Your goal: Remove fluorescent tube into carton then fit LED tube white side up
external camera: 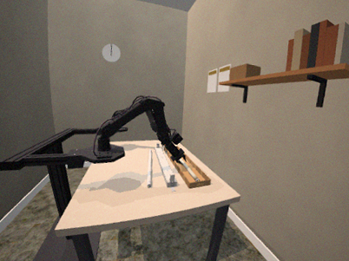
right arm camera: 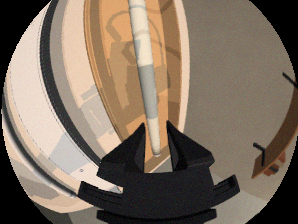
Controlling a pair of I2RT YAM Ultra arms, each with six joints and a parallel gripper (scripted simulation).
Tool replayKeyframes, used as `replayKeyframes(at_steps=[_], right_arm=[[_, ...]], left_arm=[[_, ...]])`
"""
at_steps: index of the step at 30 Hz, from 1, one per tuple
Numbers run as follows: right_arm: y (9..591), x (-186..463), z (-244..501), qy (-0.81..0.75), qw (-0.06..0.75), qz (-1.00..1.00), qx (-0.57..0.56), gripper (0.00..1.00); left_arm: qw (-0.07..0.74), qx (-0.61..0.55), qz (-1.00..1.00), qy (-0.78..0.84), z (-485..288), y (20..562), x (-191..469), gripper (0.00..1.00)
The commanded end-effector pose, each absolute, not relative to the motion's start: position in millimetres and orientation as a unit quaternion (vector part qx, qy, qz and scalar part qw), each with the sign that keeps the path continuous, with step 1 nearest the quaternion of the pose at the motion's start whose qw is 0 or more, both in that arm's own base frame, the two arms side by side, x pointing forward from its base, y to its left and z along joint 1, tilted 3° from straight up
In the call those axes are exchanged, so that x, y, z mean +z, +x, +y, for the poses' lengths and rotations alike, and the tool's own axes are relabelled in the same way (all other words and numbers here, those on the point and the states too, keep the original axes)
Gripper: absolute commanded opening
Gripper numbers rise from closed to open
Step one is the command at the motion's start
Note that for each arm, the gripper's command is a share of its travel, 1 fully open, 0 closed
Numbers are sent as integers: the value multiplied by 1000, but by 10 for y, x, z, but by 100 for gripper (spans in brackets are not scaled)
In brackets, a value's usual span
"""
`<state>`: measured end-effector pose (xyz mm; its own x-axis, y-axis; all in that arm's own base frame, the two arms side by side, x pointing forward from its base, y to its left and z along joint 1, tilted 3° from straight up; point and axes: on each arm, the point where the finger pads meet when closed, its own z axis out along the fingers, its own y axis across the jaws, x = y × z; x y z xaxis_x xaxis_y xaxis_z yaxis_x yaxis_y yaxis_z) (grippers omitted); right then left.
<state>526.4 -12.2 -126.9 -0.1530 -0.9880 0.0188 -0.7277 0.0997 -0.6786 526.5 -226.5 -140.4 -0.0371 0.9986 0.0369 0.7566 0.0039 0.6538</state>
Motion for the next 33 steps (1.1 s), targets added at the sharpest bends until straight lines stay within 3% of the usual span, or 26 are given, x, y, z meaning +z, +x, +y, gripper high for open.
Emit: replayKeyframes(at_steps=[1, 14, 15, 17, 24, 33], right_arm=[[5328, -1104, -118, -598, 250, 704, -289, 32], [5327, -1104, -119, -598, 250, 704, -289, 32], [5589, -753, -74, -584, 285, 692, -313, 32], [5505, -815, -86, -581, 280, 702, -304, 32], [5488, -602, -166, -542, 293, 733, -289, 32], [5511, 217, -41, -445, 366, 777, -255, 32]], left_arm=[[227, 265, 677, 648, -2209, 5301, -1384, 32], [220, 266, 679, 648, -2167, 5275, -1451, 32], [272, 279, 679, 622, -2254, 5555, -984, 32], [254, 261, 686, 630, -2197, 5376, -1161, 32], [284, 248, 712, 592, -2142, 5487, -792, 32], [356, 205, 771, 486, -1844, 5585, 115, 32]])
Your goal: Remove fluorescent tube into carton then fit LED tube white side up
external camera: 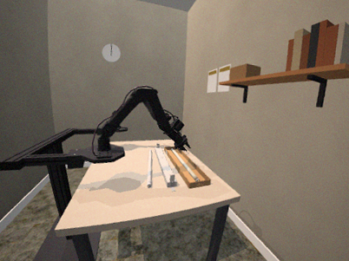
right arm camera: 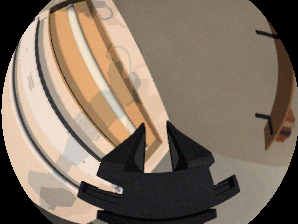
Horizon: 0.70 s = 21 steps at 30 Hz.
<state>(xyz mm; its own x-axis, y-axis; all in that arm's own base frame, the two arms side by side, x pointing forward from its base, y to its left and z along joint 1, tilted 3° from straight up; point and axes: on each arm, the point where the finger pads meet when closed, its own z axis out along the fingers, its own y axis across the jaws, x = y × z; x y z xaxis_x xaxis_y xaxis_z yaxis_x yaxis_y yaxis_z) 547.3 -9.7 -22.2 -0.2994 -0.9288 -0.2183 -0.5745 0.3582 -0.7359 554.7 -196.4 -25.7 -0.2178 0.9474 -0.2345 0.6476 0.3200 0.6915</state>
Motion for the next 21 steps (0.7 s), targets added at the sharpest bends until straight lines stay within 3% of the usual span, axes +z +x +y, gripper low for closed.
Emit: replayKeyframes(at_steps=[1, 6, 9, 10, 13, 21], right_arm=[[5496, 306, -47, -433, 374, 781, -252, 32], [5466, 850, -76, -370, 420, 794, -236, 32], [5487, 1013, -56, -358, 435, 793, -234, 32], [5369, 772, -91, -365, 407, 806, -225, 32], [5474, 1418, -105, -323, 470, 788, -232, 32], [5153, 2073, -56, -225, 527, 801, -173, 32]], left_arm=[[366, 202, 776, 473, -1801, 5595, 234, 32], [413, 180, 795, 406, -1569, 5601, 828, 32], [423, 174, 796, 396, -1566, 5581, 936, 32], [397, 166, 799, 419, -1673, 5462, 700, 32], [466, 175, 795, 347, -1306, 5624, 1439, 32], [529, 121, 804, 243, -937, 5331, 2214, 32]])
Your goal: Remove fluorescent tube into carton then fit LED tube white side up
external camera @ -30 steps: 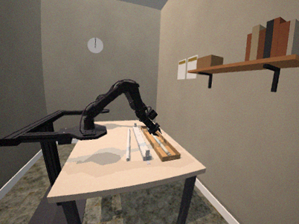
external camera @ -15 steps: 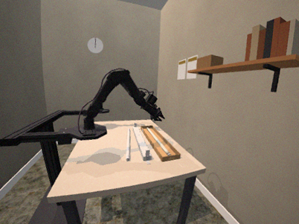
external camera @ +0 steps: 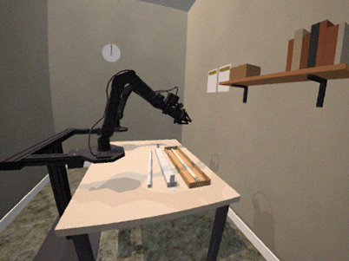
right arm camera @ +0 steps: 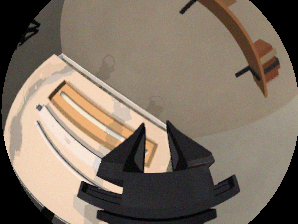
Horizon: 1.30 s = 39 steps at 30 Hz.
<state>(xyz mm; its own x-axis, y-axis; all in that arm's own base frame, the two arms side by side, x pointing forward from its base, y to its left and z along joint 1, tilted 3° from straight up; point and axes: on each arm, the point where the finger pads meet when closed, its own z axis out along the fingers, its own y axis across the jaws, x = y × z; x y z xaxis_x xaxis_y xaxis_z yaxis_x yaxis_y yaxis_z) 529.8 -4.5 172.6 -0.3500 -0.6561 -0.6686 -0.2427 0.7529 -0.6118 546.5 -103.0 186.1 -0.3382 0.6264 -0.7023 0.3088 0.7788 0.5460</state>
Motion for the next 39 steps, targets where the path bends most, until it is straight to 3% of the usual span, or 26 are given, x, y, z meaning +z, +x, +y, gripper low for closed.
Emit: replayKeyframes(at_steps=[1, 5, 6, 9, 19, 22, 23, 24, 26, 28, 39], right_arm=[[5129, 2233, -100, -208, 540, 798, -170, 32], [5037, 2436, 29, -193, 560, 792, -148, 32], [5000, 2131, 66, -206, 529, 811, -143, 32], [4932, 2807, -91, -159, 591, 778, -146, 32], [4235, 3598, 5, -36, 660, 749, -33, 32], [4151, 3692, 13, -24, 668, 743, -21, 32], [4229, 3331, -1, -32, 634, 773, -29, 32], [4109, 3770, -32, -25, 676, 736, -30, 32], [3969, 3961, -35, -7, 693, 721, -12, 32], [3897, 3820, -5, 8, 679, 734, 9, 32], [3707, 4330, 31, -5, 731, 683, 1, 32]], left_arm=[[536, 114, 804, 231, -891, 5281, 2312, 32], [554, 100, 800, 207, -822, 5180, 2511, 32], [525, 96, 815, 225, -906, 5159, 2229, 32], [579, 98, 791, 172, -604, 5051, 2813, 32], [654, 13, 755, 47, -197, 4303, 3605, 32], [662, 5, 749, 35, -158, 4215, 3680, 32], [632, 9, 773, 44, -178, 4300, 3391, 32], [666, 12, 745, 35, -123, 4167, 3723, 32], [680, 1, 733, 16, -58, 4018, 3853, 32], [676, -14, 736, 2, -30, 3931, 3806, 32], [718, -1, 696, 3, 17, 3732, 4209, 32]])
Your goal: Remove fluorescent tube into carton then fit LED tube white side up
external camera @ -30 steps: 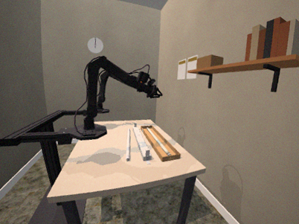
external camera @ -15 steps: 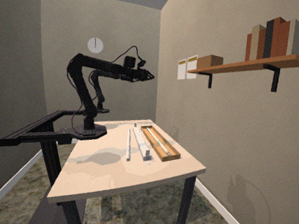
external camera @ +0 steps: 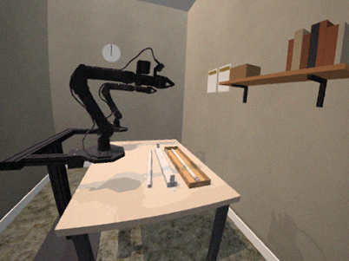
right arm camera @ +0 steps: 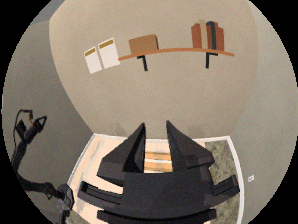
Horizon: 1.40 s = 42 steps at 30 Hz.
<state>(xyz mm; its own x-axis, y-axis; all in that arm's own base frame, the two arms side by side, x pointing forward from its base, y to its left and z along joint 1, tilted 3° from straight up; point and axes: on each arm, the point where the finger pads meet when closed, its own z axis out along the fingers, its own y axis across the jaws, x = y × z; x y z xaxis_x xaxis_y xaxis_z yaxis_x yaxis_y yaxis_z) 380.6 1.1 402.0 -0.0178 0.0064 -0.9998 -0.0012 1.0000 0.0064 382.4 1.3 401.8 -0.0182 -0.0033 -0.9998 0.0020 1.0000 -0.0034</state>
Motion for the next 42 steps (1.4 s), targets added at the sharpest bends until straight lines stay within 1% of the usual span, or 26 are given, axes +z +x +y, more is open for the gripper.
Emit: replayKeyframes(at_steps=[1, 6, 7, 11, 16, 18, 23, 24, 33, 35, 40, 41, 42], right_arm=[[3678, 4409, 61, -8, 737, 675, 3, 32], [3735, 4362, 60, -7, 733, 680, 1, 32], [3775, 4321, 60, -7, 729, 684, 1, 32], [3771, 4340, 8, -2, 731, 682, -4, 32], [3836, 4273, -3, -1, 725, 689, -6, 32], [3703, 4419, -12, 0, 739, 674, -7, 32], [3708, 4416, -24, 1, 738, 674, -8, 32], [3701, 4422, -26, 1, 739, 674, -9, 49], [3808, 4296, -47, 4, 727, 687, -9, 49], [3840, 4258, -53, 5, 723, 691, -10, 49], [3800, 4299, -65, 7, 727, 687, -10, 49], [3893, 4066, 23, -9, 700, 714, -5, 49], [3891, 4055, 68, -18, 698, 716, -3, 49]], left_arm=[[730, 2, 683, 3, 27, 3689, 4348, 32], [723, 3, 691, 1, 7, 3734, 4284, 32], [719, 2, 695, 2, -5, 3757, 4244, 49], [715, 3, 699, 1, 6, 3845, 4190, 49], [718, 1, 696, 3, -24, 3819, 4225, 49], [710, -1, 705, 6, -44, 3849, 4151, 49], [717, 1, 697, 3, -15, 3795, 4223, 49], [717, 1, 697, 3, -16, 3800, 4221, 49], [716, 0, 698, 5, -40, 3839, 4200, 49], [715, 9, 699, -5, 80, 3850, 4191, 49], [718, 2, 696, 2, 12, 3800, 4232, 49], [698, -7, 716, 18, -99, 3909, 4050, 49], [695, -4, 719, 22, -101, 3910, 4034, 49]])
